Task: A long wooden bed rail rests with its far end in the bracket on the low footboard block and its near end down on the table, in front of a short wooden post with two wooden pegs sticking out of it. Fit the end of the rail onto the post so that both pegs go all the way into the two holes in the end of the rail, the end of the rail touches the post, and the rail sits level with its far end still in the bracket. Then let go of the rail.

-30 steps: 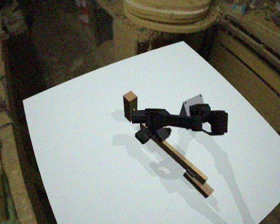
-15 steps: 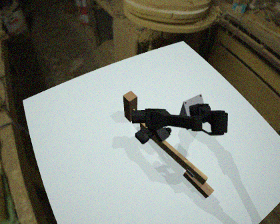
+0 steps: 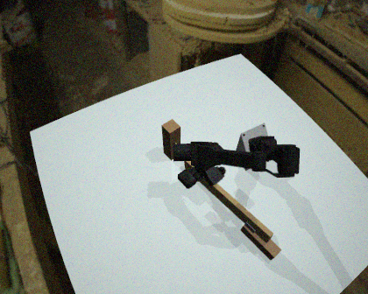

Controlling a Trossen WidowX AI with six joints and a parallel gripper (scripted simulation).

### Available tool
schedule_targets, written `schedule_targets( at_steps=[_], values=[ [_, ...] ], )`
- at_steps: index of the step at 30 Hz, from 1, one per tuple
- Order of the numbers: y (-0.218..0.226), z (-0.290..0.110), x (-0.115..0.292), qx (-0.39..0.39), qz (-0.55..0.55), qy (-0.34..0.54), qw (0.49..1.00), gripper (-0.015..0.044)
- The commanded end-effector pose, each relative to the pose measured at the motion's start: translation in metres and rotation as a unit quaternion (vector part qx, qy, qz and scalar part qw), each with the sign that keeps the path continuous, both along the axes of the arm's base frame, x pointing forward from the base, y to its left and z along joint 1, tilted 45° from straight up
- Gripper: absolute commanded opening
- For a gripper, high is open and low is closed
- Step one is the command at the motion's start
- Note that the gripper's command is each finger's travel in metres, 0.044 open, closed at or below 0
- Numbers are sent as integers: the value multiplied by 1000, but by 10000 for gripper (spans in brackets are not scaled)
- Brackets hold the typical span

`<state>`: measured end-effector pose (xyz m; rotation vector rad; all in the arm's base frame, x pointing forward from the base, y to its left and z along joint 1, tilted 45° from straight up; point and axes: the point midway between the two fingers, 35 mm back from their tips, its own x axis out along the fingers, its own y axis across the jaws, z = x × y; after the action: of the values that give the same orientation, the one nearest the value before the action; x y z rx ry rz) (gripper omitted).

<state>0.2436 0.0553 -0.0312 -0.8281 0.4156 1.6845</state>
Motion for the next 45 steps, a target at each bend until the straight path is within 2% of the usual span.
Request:
schedule_targets(
  at_steps=[1, 45],
  values=[
    [-2, 3, 2, 2, -2, -3, 1000, 0],
    [-18, 19, 6, 1, -2, -3, 1000, 0]
  ],
)
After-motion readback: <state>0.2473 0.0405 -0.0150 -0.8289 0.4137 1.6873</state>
